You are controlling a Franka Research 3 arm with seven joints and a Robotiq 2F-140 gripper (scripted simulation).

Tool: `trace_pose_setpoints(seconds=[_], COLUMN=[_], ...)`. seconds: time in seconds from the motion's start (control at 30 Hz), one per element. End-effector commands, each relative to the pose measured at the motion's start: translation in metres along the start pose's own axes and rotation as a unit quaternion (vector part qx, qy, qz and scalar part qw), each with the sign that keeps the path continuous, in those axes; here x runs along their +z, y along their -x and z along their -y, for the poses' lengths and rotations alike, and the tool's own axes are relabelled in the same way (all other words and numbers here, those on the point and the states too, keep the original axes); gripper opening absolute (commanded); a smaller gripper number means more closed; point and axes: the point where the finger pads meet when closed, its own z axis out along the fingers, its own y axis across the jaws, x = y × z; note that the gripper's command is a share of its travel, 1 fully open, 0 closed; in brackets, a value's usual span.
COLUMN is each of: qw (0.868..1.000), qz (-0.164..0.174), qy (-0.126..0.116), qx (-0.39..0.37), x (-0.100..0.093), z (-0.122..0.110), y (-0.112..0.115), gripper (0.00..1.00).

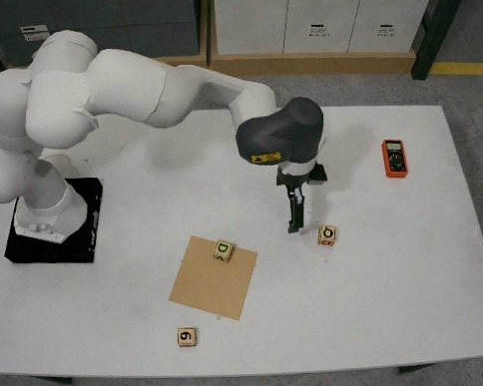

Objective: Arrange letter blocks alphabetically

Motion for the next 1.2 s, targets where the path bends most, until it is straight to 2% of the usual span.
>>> trace_pose_setpoints(seconds=[0.0, 0.4, 0.47, 0.5, 0.93, 1.1, 1.13, 1.17], qw=[0.998, 0.983, 0.983, 0.978, 0.945, 0.94, 0.94, 0.94], qz=[0.004, -0.002, -0.002, -0.003, -0.011, -0.012, -0.012, -0.012], qy=[-0.001, -0.003, -0.003, -0.004, -0.008, -0.008, -0.008, -0.008], qx=[-0.069, -0.184, -0.184, -0.209, -0.327, -0.341, -0.341, -0.341], x=[-0.001, -0.006, -0.006, -0.007, -0.015, -0.016, -0.016, -0.016], z=[0.017, 0.076, 0.076, 0.09, 0.157, 0.165, 0.165, 0.165], y=[-0.007, -0.032, -0.032, -0.037, -0.056, -0.058, -0.058, -0.058], gripper=[1.0, 1.0, 1.0, 1.0, 1.0, 1.0, 0.55, 0.55])
